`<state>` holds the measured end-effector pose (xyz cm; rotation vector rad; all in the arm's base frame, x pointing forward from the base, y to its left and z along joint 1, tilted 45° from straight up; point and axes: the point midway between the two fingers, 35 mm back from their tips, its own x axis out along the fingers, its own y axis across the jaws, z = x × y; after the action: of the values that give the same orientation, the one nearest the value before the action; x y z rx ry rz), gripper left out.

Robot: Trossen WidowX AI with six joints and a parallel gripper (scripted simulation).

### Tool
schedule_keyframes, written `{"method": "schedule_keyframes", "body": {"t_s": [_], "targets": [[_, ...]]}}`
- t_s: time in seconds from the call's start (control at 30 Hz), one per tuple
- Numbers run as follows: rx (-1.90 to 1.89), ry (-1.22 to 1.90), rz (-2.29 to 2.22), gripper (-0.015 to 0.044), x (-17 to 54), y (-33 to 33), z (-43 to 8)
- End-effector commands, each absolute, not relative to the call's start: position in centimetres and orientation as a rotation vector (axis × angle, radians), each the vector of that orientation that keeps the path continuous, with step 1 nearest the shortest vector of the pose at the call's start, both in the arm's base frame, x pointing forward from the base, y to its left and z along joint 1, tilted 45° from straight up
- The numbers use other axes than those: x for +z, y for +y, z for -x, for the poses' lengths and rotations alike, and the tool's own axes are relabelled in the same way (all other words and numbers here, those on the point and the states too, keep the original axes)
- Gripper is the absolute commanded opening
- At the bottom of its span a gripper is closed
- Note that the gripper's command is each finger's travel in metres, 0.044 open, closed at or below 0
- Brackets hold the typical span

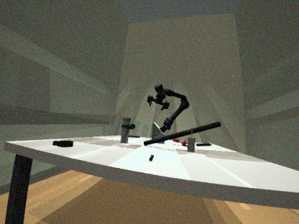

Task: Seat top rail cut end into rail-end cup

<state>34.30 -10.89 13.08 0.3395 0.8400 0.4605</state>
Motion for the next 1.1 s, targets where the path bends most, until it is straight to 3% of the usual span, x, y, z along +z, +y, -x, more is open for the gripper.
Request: {"method": "schedule_keyframes", "body": {"t_s": [0.0,0.37,0.77,1.07], "targets": [[0.503,1.025,-0.637,0.044,10.4,-6.9,-34.1],[0.515,1.026,-0.605,0.044,9.8,-7.2,-34.3],[0.82,0.855,0.395,0.044,-1.1,-15.0,-37.7],[0.848,0.841,0.473,0.044,-2.1,-15.6,-37.9]]}}
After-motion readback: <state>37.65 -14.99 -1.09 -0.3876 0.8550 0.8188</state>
